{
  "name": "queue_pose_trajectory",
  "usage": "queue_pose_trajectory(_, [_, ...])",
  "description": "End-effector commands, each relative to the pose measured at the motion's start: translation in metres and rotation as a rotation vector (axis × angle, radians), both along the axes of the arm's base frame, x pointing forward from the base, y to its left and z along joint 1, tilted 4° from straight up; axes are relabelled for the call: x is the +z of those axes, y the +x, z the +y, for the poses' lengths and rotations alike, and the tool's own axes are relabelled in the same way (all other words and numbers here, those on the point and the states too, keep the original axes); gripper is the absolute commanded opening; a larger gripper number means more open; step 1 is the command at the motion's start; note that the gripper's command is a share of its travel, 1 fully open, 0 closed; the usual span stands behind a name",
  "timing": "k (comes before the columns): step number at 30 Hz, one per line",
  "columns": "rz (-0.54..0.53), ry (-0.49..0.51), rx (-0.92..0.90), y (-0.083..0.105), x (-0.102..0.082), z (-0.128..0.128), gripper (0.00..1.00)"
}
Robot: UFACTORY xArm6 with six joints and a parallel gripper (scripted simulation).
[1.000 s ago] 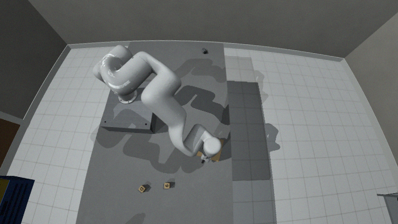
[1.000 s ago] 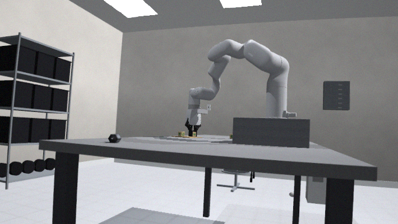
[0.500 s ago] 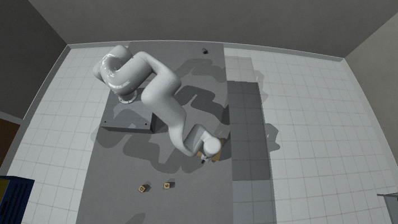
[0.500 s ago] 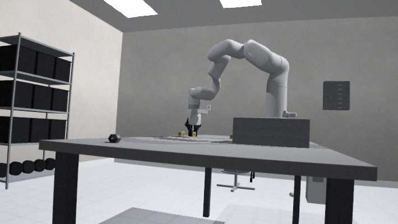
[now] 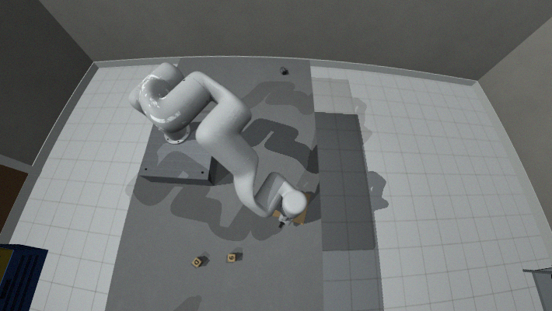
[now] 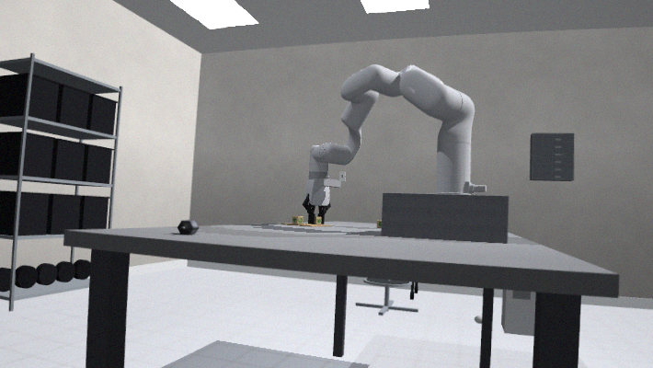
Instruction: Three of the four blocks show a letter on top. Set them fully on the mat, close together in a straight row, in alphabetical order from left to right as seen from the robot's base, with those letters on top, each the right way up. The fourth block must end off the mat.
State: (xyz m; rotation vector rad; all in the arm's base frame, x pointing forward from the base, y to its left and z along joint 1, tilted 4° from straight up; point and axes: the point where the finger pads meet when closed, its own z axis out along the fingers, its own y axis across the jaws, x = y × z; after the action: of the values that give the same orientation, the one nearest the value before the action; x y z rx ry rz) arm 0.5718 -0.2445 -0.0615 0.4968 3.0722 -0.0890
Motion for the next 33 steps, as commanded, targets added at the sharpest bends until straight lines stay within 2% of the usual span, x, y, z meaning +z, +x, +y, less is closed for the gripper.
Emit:
queue_pose_trajectory(1, [-0.004, -0.002, 0.000, 0.002, 0.002, -0.001, 0.48])
queue_pose_trajectory(9, [-0.004, -0.002, 0.000, 0.002, 0.009, 0.000, 0.48])
queue_pose_trajectory(13, [-0.004, -0.002, 0.000, 0.001, 0.024, 0.001, 0.48])
queue_pose_trajectory(19, [-0.004, -0.002, 0.000, 0.001, 0.056, 0.003, 0.48])
queue_pose_trajectory(21, [-0.004, -0.002, 0.000, 0.001, 0.056, 0.003, 0.48])
queue_pose_trajectory(28, [-0.004, -0.002, 0.000, 0.000, 0.086, 0.005, 0.48])
queue_pose_trajectory(33, [-0.004, -0.002, 0.000, 0.000, 0.092, 0.005, 0.48])
